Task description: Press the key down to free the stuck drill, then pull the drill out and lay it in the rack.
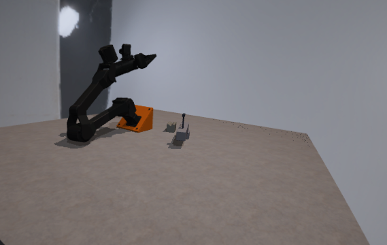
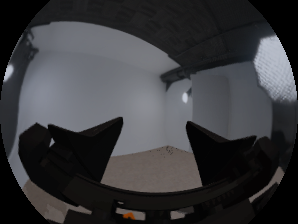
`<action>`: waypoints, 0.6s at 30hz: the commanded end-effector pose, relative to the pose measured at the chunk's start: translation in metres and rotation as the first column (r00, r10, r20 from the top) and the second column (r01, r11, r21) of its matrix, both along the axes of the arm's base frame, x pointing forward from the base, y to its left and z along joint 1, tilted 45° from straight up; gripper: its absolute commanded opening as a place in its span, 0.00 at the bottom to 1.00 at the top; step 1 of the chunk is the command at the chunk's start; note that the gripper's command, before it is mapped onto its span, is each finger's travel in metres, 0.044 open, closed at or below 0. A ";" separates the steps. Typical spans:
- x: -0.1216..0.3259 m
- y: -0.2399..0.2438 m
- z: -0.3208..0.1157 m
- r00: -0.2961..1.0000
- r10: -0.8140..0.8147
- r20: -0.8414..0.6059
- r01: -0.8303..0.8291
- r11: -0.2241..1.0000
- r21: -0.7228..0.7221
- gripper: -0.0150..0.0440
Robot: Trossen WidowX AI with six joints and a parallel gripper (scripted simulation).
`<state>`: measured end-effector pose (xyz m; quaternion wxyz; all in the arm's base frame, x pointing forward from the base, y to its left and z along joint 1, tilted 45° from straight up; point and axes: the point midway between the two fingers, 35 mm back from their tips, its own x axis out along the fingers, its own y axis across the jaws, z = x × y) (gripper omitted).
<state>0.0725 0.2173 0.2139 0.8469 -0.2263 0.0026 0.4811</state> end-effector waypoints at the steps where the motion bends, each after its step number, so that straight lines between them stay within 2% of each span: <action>1: 0.000 0.000 0.000 1.000 0.000 0.000 0.000 1.000 0.000 0.89; 9: 0.001 0.000 0.000 1.000 -0.006 -0.001 0.006 1.000 -0.008 0.53; 15: 0.046 0.001 -0.005 0.976 -0.212 -0.045 0.194 0.949 -0.250 0.26; 18: 0.074 -0.003 -0.010 0.939 -0.336 -0.075 0.285 0.880 -0.380 0.25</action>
